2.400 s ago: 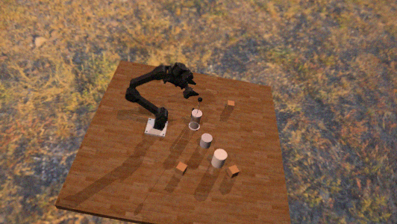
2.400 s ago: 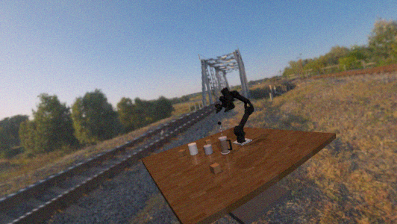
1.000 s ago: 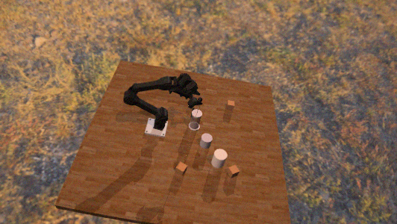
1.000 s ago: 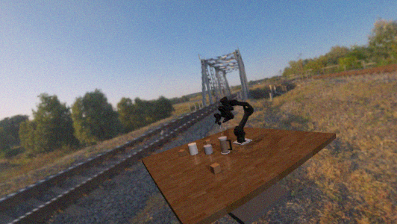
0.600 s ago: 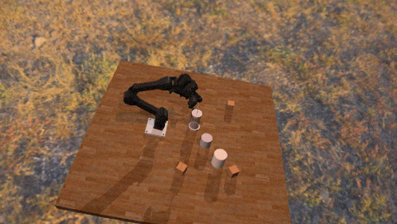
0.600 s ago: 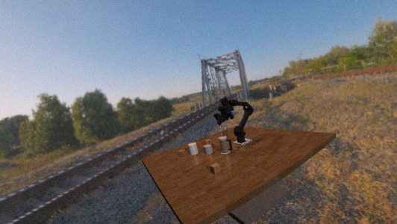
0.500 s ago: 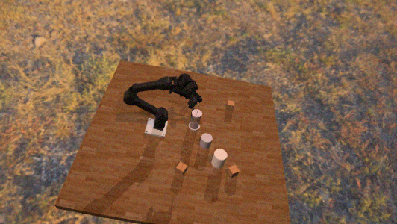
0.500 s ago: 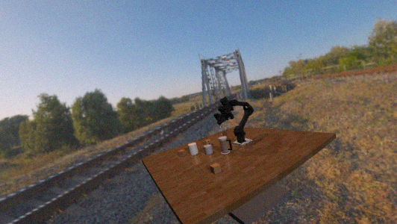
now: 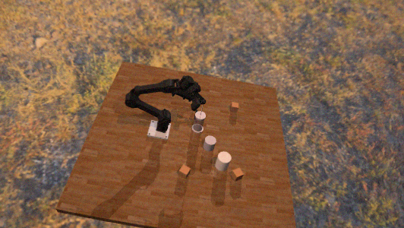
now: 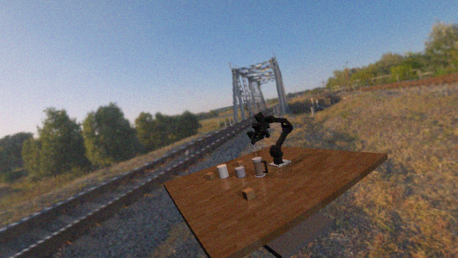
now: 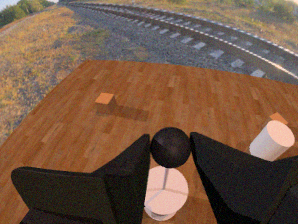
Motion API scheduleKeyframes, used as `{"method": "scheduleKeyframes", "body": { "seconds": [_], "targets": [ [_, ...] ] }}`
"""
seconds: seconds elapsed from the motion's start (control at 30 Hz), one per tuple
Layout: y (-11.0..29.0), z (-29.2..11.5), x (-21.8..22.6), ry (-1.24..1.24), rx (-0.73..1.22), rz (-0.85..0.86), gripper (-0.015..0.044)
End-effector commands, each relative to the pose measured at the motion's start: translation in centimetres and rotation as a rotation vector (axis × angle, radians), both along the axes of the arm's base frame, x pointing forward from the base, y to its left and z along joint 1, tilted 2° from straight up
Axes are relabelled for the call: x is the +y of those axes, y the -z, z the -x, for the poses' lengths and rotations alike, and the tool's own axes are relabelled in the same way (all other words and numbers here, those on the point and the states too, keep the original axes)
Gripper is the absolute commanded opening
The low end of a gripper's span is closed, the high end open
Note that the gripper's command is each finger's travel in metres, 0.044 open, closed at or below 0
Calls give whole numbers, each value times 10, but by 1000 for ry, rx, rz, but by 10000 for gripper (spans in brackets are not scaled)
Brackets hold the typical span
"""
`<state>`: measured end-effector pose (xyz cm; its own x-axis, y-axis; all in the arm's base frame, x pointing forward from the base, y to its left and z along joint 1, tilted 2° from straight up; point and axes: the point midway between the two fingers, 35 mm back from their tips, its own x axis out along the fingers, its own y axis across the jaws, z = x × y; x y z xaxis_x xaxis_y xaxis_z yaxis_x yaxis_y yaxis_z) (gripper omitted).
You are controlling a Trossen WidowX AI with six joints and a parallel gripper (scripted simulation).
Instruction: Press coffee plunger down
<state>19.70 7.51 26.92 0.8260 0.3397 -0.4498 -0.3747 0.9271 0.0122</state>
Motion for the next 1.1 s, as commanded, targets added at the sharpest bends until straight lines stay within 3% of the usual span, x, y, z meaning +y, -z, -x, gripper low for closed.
{"method": "scheduleKeyframes", "body": {
  "seconds": [0.0, 1.07],
  "targets": [
    [13, -1, 0, 2, 19, 6, 119],
    [63, -4, 2, 2, 19, 5, 119]
  ]
}}
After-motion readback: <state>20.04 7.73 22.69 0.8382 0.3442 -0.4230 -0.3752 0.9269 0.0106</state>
